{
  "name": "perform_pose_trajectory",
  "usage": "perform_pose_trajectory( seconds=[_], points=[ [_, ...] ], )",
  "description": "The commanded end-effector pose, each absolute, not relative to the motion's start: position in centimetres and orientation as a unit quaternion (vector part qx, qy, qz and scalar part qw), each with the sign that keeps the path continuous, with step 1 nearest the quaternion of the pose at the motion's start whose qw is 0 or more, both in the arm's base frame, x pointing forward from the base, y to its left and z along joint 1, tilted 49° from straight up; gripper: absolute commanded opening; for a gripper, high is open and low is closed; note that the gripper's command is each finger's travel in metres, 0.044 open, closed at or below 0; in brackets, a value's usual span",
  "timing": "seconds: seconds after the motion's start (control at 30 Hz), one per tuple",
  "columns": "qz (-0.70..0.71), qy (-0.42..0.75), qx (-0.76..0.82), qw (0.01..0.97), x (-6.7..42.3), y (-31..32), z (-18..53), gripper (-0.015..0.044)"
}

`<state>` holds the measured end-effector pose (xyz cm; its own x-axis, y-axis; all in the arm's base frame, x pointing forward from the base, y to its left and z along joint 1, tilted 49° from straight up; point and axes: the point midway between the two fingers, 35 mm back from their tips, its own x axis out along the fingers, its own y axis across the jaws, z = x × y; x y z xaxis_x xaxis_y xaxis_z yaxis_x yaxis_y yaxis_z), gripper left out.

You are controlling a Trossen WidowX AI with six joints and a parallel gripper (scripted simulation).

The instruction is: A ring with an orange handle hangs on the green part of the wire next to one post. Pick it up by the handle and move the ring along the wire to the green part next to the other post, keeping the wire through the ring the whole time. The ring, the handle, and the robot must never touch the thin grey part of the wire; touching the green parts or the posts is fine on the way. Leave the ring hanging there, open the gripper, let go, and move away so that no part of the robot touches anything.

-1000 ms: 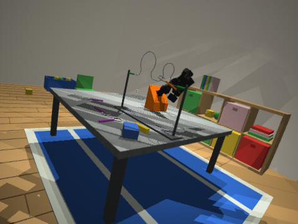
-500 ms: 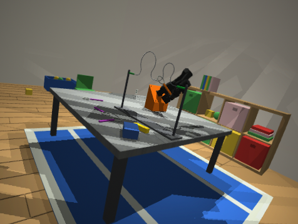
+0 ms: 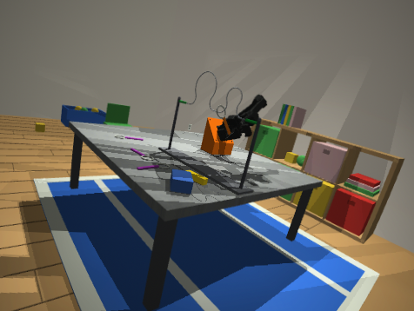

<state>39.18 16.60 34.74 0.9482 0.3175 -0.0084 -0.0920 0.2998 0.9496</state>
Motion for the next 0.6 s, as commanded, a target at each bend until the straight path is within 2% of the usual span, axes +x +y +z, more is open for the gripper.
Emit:
perform_pose_trajectory(
  seconds=[0.0, 0.57],
  points=[
    [0.119, 0.11, 0.547, 0.821, 39.1, 16.2, 33.3, -0.015],
    [0.089, 0.14, 0.452, 0.876, 38.8, 13.8, 29.5, -0.015]
  ],
)
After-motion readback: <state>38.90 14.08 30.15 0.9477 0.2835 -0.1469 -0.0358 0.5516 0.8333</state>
